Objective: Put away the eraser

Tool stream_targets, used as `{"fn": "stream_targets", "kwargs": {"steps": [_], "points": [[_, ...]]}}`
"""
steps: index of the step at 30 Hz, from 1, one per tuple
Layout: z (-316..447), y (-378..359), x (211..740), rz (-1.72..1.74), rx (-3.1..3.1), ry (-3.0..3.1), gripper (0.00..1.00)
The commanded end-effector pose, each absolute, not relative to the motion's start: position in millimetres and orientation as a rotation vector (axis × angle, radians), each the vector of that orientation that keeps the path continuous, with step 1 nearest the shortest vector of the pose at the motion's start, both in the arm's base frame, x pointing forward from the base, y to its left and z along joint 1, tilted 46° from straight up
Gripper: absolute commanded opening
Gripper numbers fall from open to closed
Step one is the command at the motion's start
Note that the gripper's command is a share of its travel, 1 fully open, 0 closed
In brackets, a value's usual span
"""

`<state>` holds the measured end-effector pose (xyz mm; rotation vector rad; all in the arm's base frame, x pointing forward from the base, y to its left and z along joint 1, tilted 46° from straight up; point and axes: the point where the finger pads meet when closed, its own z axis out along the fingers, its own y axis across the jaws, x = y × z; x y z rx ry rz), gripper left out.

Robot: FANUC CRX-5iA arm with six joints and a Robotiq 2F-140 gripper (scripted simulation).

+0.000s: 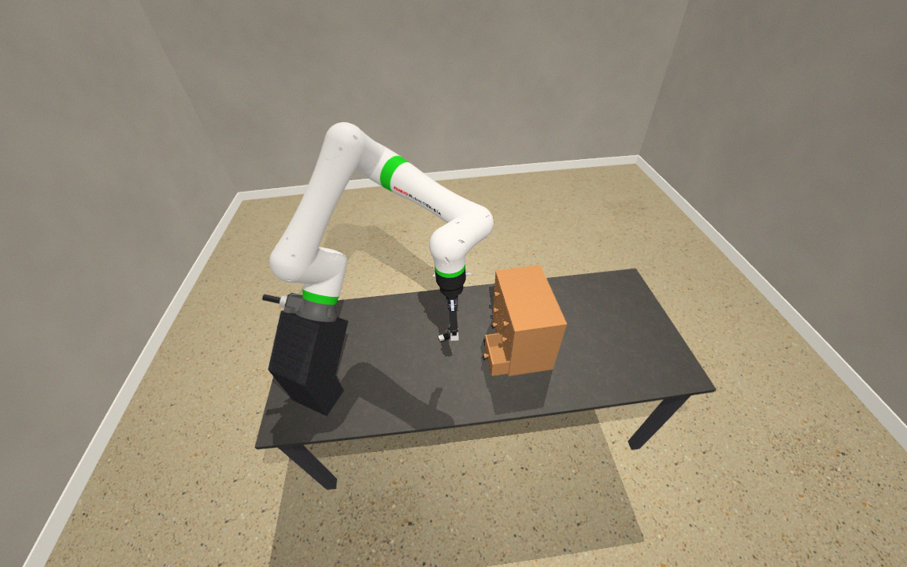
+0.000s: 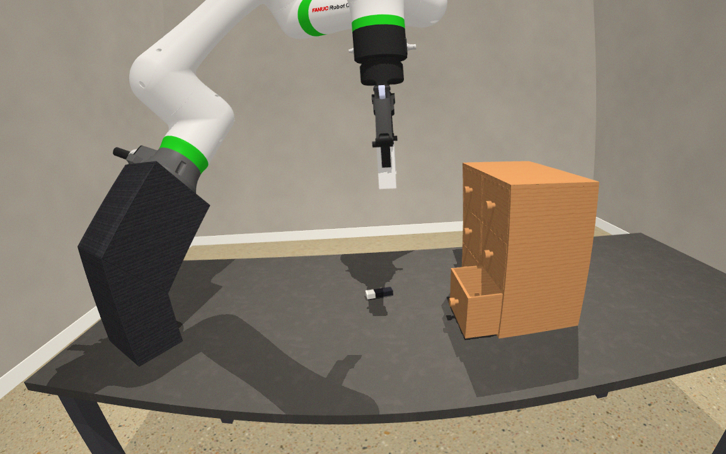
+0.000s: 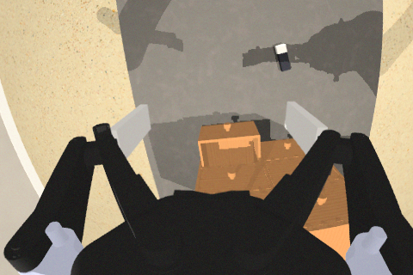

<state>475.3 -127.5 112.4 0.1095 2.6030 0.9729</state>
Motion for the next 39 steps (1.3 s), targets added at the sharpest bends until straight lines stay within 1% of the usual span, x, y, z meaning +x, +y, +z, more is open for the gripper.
{"fn": "stream_targets", "kwargs": {"steps": [1,5,6,20,22,23,37,39], "points": [[115.5,-128.5,483.9,0.870,-0.247,2.529,1.00],[116.3,-128.7,486.3,0.835,-0.360,2.496,1.00],[116.7,-128.8,487.4,0.780,-0.524,2.440,1.00],[119.8,-129.4,496.5,0.505,-1.201,2.081,1.00],[119.8,-129.4,496.5,0.505,-1.201,2.081,1.00],[119.9,-129.4,496.7,0.442,-1.331,1.983,1.00],[119.7,-128.7,499.4,0.141,-1.841,1.457,1.00],[119.7,-128.7,499.4,0.141,-1.841,1.457,1.00]]}}
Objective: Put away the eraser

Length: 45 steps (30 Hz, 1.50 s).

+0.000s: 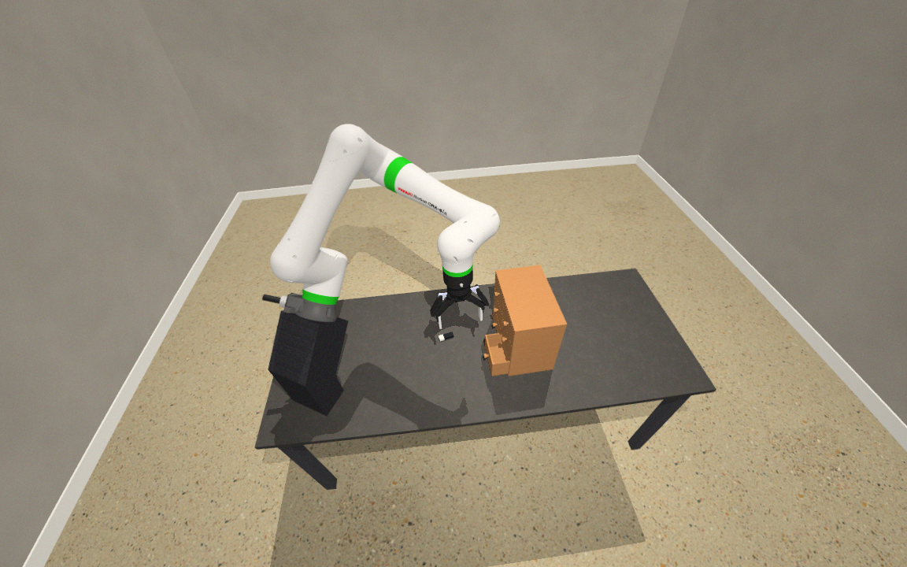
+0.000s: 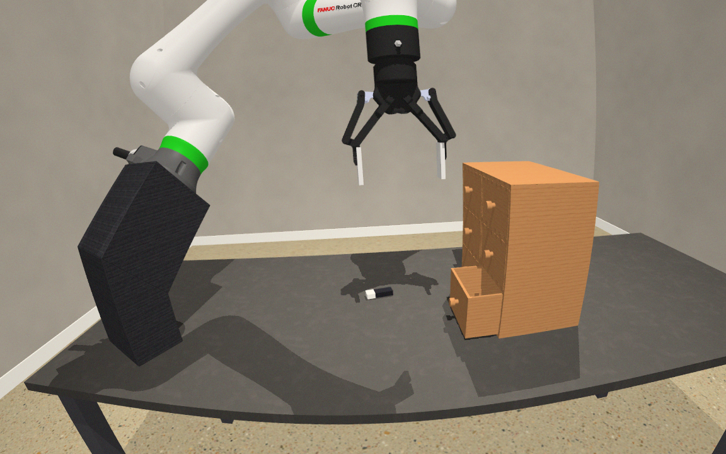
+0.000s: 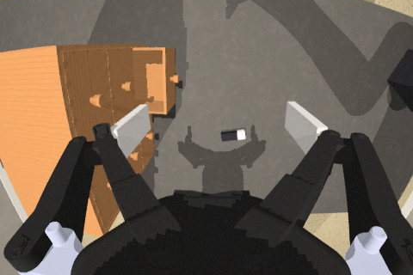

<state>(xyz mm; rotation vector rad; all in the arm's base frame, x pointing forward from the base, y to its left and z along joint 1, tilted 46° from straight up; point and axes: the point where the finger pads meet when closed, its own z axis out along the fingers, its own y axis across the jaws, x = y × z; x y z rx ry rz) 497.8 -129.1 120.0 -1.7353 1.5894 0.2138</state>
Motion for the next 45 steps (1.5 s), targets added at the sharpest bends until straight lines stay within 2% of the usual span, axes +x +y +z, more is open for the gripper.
{"fn": "stream_targets", "kwargs": {"steps": [1,17,18,25,34,35,45], "points": [[119.3,-128.1,501.0,0.073,-1.931,1.329,1.00],[98.0,-97.1,581.2,-0.404,-2.221,0.760,1.00],[96.4,-94.7,587.3,-0.532,-2.253,0.638,1.00],[88.6,-83.5,616.7,-0.834,-2.274,0.422,1.00],[86.3,-80.1,625.3,-1.138,-2.251,0.209,1.00],[86.2,-80.1,625.5,-1.264,-2.234,0.123,1.00],[86.2,-80.1,625.5,-1.264,-2.234,0.123,1.00]]}}
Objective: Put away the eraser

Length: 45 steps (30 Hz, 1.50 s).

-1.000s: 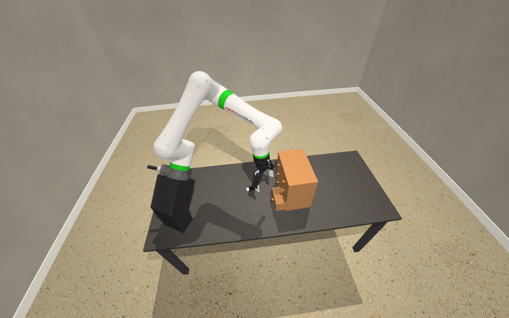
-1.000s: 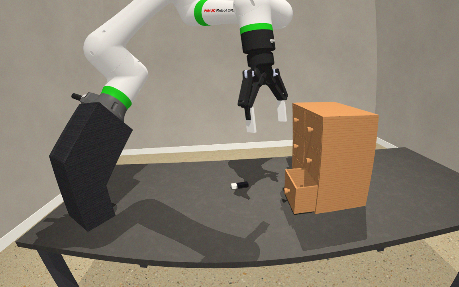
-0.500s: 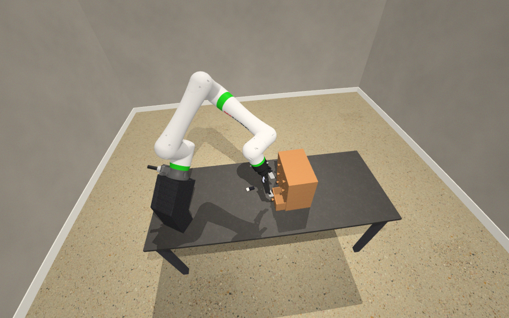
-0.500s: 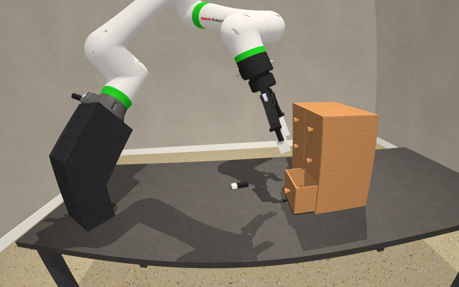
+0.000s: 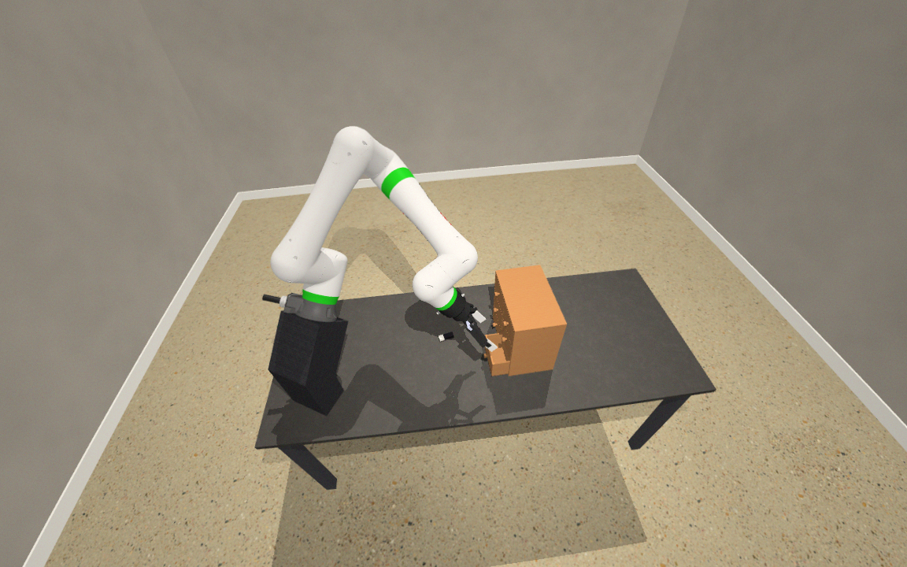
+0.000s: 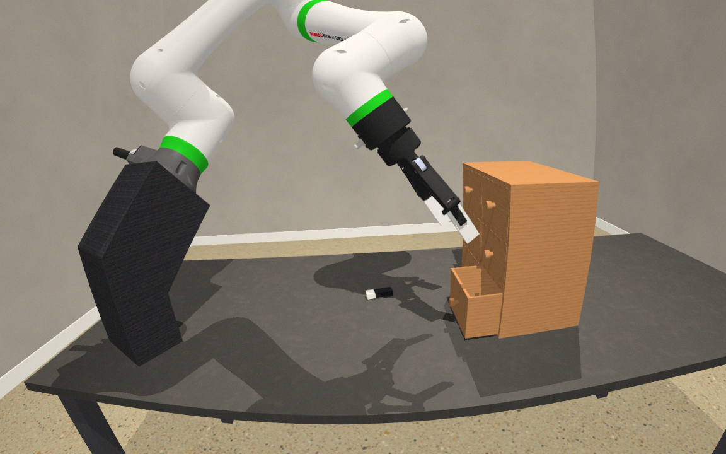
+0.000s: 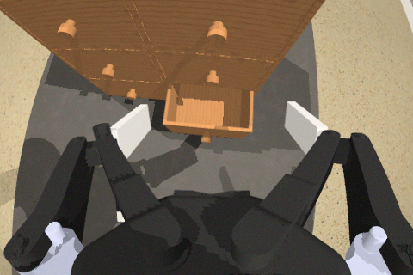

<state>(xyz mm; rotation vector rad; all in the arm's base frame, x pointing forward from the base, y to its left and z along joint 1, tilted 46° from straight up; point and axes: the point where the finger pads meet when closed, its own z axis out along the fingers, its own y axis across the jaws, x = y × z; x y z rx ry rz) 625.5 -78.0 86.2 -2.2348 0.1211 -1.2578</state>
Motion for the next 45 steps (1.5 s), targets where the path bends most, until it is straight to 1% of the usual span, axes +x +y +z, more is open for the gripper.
{"fn": "stream_targets", "kwargs": {"steps": [1,45], "points": [[86.2,-80.1,625.5,-1.264,-2.234,0.123,1.00],[86.2,-80.1,625.5,-1.264,-2.234,0.123,1.00]]}}
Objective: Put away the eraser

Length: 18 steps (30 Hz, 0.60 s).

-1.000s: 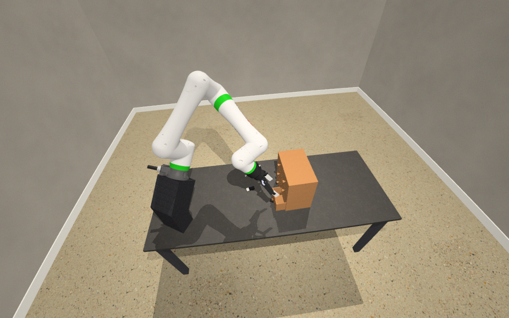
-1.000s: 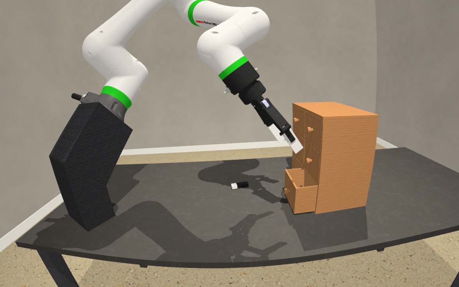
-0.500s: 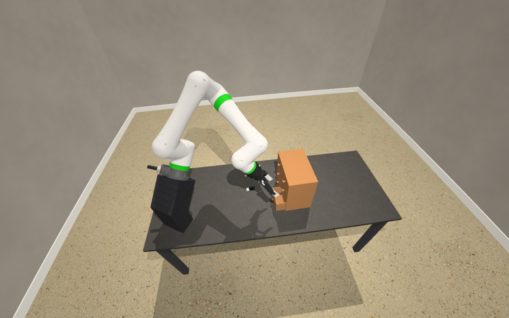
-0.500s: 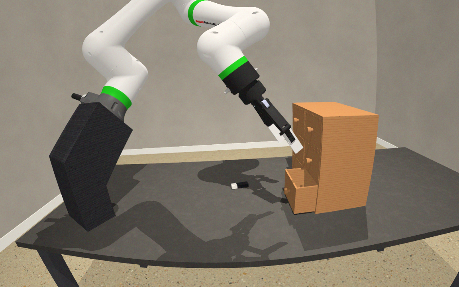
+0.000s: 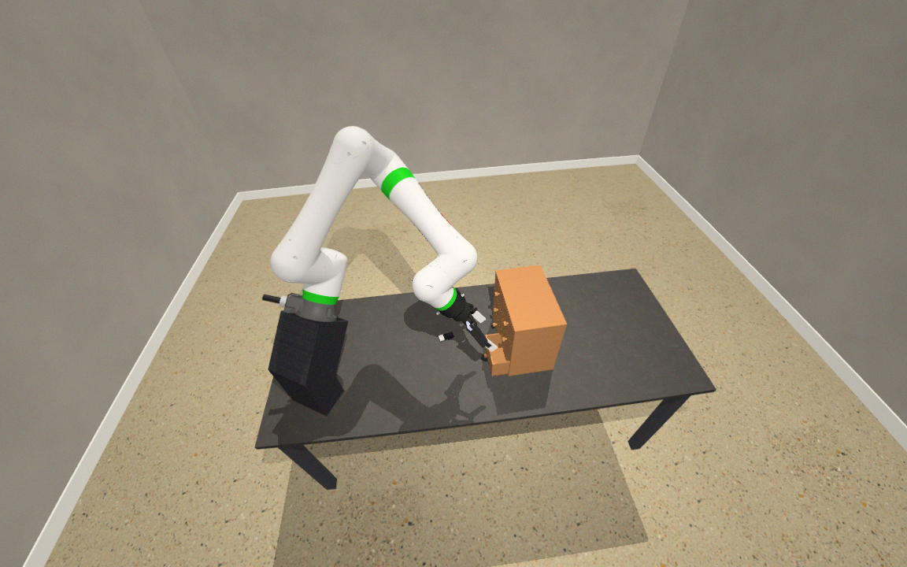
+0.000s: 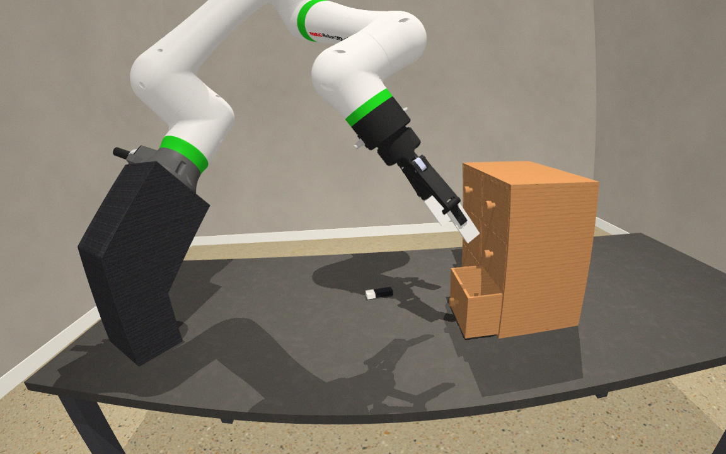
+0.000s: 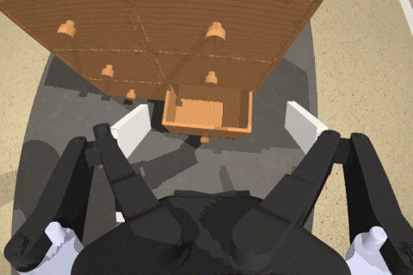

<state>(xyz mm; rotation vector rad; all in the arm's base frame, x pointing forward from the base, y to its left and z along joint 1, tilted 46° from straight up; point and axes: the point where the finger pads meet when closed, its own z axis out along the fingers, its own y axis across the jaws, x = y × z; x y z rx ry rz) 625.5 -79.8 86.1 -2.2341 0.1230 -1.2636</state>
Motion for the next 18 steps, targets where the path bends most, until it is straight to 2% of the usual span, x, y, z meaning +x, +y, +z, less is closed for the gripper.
{"fn": "stream_targets", "kwargs": {"steps": [1,18], "points": [[86.2,-80.1,625.5,-1.264,-2.234,0.123,1.00],[89.1,-84.2,614.6,-1.201,-2.256,0.111,1.00]]}}
